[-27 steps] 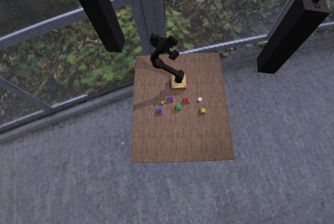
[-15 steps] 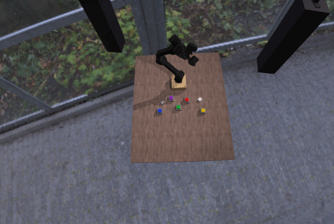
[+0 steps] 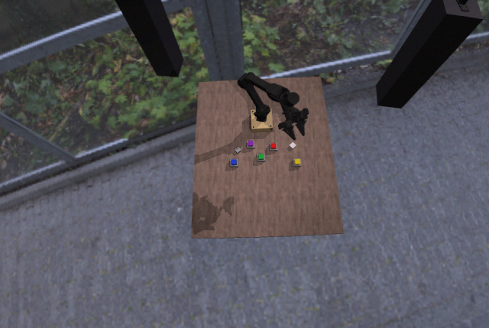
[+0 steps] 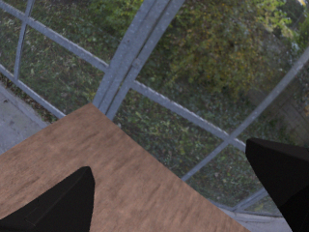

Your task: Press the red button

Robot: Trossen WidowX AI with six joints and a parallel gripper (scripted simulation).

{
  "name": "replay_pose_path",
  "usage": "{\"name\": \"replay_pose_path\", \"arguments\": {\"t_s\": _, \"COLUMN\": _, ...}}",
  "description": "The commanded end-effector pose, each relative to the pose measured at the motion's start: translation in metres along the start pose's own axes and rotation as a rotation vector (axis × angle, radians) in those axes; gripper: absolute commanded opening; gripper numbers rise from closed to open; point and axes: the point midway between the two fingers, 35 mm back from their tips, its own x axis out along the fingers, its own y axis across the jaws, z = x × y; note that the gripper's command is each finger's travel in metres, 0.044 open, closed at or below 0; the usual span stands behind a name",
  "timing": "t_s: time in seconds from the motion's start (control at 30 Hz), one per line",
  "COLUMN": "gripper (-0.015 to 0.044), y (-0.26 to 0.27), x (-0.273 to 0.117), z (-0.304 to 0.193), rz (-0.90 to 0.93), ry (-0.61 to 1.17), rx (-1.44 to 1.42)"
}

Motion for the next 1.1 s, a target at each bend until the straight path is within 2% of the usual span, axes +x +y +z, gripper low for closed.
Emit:
{"name": "replay_pose_path", "arguments": {"t_s": 0.0, "gripper": 0.0400, "y": 0.035, "x": 0.030, "z": -0.062, "rz": 0.117, "ry": 0.230, "rx": 0.147}}
{"name": "replay_pose_path", "arguments": {"t_s": 0.2, "gripper": 0.0400, "y": 0.086, "x": 0.039, "z": -0.170, "rz": 0.221, "ry": 0.678, "rx": 0.485}}
{"name": "replay_pose_path", "arguments": {"t_s": 0.4, "gripper": 0.0400, "y": 0.131, "x": 0.002, "z": -0.261, "rz": 0.187, "ry": 1.195, "rx": 0.879}}
{"name": "replay_pose_path", "arguments": {"t_s": 0.73, "gripper": 0.0400, "y": 0.132, "x": 0.000, "z": -0.263, "rz": 0.184, "ry": 1.210, "rx": 0.890}}
{"name": "replay_pose_path", "arguments": {"t_s": 0.93, "gripper": 0.0242, "y": 0.165, "x": 0.023, "z": -0.306, "rz": 0.183, "ry": 1.211, "rx": 0.890}}
{"name": "replay_pose_path", "arguments": {"t_s": 1.07, "gripper": 0.0138, "y": 0.167, "x": 0.024, "z": -0.308, "rz": 0.183, "ry": 1.211, "rx": 0.890}}
